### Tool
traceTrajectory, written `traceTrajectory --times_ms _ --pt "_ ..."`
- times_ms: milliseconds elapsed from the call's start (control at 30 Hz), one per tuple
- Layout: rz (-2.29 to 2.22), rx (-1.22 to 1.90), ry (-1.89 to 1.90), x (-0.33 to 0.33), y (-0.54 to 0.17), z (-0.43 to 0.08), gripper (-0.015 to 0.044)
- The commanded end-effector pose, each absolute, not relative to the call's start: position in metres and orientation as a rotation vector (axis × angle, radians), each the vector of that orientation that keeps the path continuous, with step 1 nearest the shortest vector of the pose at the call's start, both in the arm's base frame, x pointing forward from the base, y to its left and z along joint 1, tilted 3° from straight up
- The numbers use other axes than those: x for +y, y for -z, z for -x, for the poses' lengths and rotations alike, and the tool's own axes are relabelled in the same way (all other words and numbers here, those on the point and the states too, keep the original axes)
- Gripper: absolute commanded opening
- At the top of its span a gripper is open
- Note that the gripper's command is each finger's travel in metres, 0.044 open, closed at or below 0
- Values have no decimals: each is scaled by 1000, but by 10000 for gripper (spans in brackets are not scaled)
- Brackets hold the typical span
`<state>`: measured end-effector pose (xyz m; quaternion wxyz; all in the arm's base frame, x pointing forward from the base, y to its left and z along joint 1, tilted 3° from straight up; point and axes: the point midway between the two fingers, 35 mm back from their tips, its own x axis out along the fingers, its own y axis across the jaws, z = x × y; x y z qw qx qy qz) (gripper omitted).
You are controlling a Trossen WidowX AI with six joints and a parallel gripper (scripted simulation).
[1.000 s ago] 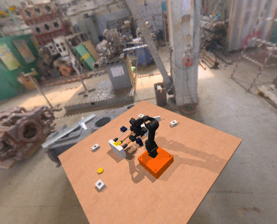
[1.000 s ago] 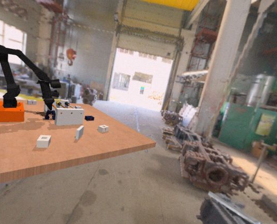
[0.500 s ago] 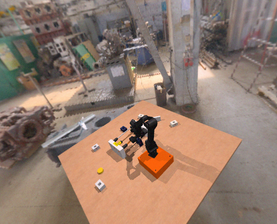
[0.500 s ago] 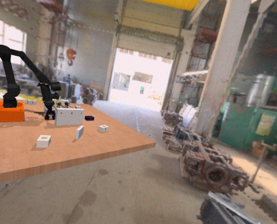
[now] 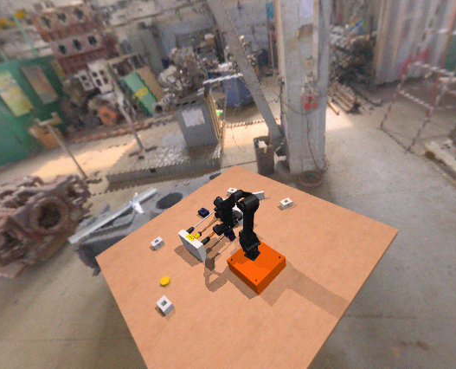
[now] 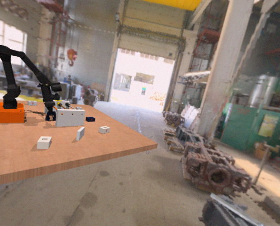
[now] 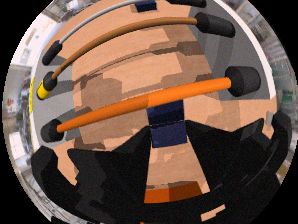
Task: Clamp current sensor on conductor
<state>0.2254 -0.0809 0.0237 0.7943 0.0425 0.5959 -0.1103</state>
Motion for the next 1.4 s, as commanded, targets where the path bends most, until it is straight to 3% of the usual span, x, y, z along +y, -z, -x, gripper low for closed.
traceTrajectory --times_ms 0,100,767,1167,1367 --pt "-91 1282 236 -81 -24 -225 58" --pt "-91 1283 235 -80 -25 -222 0" --pt "-91 1292 231 -74 -24 -171 0" --pt "-93 1297 235 -75 -24 -174 315" --pt "-92 1295 233 -73 -43 -169 322"
